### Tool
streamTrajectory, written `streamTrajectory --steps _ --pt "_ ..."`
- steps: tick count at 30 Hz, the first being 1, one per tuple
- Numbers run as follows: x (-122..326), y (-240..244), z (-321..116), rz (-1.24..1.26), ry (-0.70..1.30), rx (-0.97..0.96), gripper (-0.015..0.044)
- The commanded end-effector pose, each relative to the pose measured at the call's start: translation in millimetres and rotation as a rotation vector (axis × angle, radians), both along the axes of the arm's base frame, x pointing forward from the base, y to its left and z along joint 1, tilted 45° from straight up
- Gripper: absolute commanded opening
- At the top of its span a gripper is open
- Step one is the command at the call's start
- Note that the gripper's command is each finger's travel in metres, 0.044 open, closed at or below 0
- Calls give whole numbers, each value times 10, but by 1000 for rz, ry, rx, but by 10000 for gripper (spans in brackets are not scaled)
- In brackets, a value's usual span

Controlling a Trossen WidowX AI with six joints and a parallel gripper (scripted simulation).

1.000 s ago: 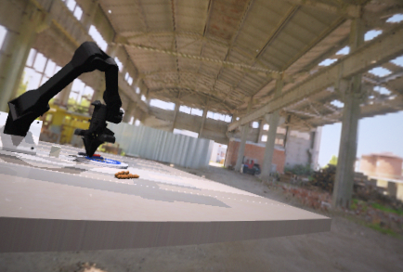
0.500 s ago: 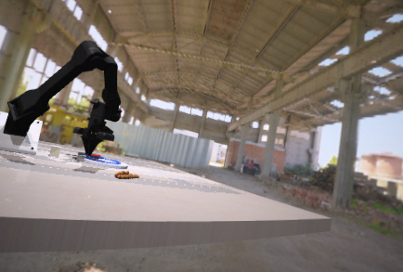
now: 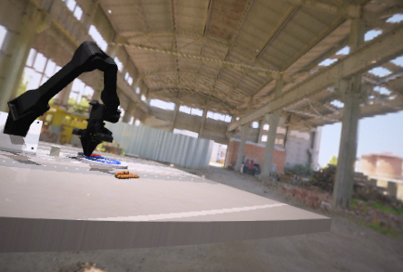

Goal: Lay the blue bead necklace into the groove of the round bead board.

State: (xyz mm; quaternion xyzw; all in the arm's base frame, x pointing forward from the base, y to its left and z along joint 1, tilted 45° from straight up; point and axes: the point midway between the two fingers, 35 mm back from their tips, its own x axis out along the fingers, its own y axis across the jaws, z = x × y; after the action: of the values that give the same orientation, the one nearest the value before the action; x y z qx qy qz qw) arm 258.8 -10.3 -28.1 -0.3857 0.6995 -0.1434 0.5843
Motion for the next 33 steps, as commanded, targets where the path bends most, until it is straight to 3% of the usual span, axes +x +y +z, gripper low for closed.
streamTrajectory --steps 1,12,31,33 --pt "2 1 5 -1 -1 0 157" --pt "-4 10 15 3 6 -2 440" --pt "-3 38 42 4 5 0 440" --pt "44 62 44 -3 -3 0 387"
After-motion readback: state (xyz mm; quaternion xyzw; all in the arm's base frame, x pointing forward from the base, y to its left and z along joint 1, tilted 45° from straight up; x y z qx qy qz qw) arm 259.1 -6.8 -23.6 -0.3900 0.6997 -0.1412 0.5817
